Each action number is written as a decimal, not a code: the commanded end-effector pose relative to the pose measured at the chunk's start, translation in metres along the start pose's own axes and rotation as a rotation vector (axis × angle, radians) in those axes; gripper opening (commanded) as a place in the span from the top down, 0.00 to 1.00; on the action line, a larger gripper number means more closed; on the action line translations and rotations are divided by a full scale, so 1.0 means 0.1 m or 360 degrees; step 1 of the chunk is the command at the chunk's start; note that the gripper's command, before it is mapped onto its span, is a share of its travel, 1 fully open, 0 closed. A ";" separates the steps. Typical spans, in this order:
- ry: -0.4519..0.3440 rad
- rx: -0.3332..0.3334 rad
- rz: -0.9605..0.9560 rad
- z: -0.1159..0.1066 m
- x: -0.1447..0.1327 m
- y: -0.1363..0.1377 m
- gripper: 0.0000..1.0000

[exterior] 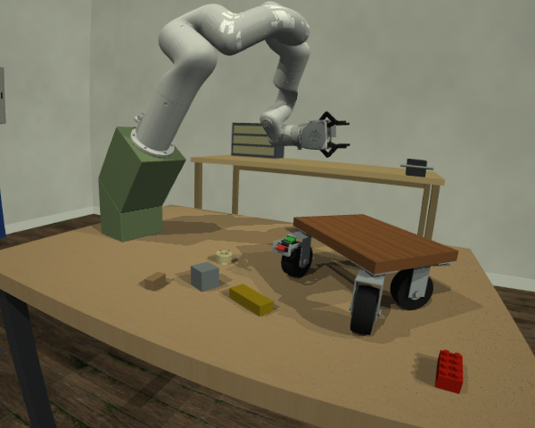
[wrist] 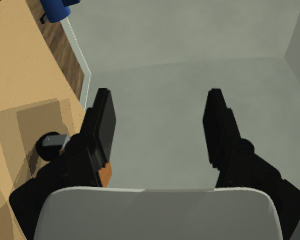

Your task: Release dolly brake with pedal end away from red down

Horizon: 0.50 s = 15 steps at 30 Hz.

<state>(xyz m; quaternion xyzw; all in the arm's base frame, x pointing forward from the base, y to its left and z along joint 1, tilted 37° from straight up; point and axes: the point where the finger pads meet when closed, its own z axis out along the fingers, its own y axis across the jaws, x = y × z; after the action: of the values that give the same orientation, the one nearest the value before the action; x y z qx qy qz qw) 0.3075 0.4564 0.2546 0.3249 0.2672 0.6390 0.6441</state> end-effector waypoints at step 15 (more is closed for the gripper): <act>-0.0202 0.0165 -0.0114 0.46 -0.37 -0.18 1.00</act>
<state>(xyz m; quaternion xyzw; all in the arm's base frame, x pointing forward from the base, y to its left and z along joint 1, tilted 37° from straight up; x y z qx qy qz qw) 0.3383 0.4298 0.2630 0.3664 0.2686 0.5992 0.6592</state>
